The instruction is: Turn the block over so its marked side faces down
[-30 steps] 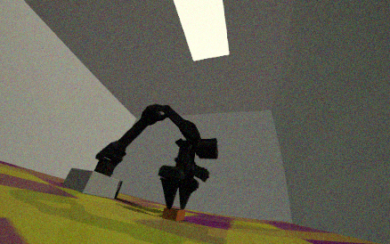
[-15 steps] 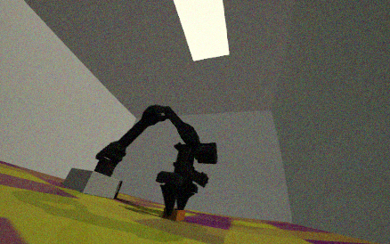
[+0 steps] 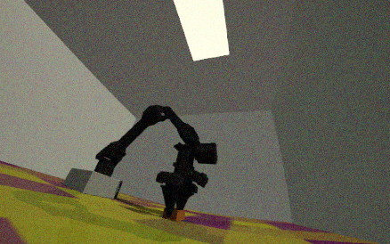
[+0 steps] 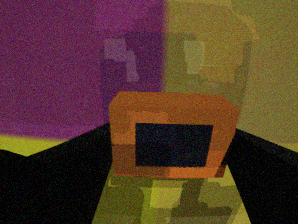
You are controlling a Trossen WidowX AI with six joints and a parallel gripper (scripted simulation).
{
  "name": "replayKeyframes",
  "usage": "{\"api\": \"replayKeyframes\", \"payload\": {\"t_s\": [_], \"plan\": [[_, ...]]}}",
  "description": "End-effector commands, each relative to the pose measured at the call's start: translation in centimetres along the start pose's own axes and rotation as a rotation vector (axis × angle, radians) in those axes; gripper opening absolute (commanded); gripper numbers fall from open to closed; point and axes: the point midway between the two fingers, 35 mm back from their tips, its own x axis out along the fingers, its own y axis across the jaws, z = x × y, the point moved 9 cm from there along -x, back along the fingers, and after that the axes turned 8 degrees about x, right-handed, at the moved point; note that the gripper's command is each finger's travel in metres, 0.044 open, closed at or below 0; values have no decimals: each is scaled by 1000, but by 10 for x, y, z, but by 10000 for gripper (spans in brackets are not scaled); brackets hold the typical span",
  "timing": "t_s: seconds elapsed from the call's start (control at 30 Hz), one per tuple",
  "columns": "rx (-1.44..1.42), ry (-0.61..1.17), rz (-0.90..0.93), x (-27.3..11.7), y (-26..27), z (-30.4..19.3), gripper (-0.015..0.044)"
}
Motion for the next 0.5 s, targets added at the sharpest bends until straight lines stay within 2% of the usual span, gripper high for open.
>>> {"api": "replayKeyframes", "payload": {"t_s": [0.0,0.13,0.3,0.47], "plan": [[-3,0,-2,0,0,0,169],[-3,0,-2,0,0,0,142],[-3,-1,-2,-25,0,0,11],[-3,-1,-2,-30,0,0,0]]}}
